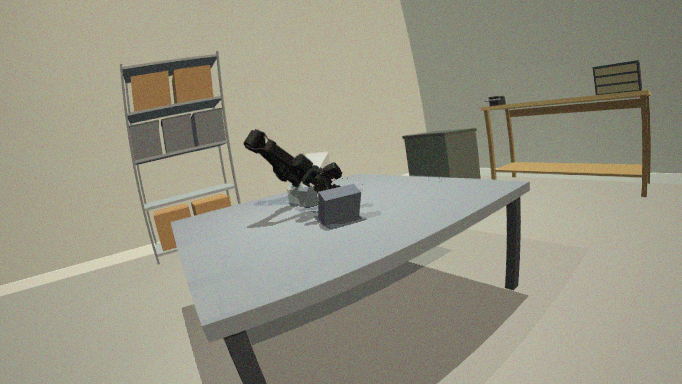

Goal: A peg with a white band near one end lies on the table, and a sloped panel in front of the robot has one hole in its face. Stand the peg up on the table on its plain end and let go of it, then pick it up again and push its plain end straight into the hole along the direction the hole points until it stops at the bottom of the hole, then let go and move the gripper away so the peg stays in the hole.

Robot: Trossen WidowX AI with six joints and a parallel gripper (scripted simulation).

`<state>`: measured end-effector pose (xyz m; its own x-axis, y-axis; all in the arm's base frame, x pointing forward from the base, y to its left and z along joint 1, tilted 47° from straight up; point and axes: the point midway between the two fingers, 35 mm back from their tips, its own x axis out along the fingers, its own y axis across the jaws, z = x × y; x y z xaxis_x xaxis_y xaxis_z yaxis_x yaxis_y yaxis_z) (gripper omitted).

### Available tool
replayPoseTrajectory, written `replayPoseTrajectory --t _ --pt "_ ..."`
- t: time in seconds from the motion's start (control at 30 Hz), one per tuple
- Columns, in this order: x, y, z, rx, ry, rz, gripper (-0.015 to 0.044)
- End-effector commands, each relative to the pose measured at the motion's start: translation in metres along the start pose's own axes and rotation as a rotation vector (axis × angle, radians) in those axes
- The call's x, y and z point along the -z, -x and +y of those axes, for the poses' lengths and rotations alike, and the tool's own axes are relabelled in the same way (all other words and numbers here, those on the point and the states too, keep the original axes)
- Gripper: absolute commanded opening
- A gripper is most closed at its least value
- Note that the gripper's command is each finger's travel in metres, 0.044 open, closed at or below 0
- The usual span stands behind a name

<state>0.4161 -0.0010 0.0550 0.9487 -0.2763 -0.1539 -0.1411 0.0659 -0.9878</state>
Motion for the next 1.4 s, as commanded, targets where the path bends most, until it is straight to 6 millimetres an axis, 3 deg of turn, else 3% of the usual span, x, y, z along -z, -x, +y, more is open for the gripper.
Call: replayPoseTrajectory --t 0.0,0.1,0.67,1.37 --pt "0.0 0.0 0.0 0.0 0.0 0.0 0.0" --pt "0.0 0.0 0.0 0.0 0.0 0.0 0.0" --pt "-0.001 0.004 0.0 -0.001 0.001 0.0 0.044" --pt "-0.005 0.035 0.0 -0.01 0.004 0.001 0.044"
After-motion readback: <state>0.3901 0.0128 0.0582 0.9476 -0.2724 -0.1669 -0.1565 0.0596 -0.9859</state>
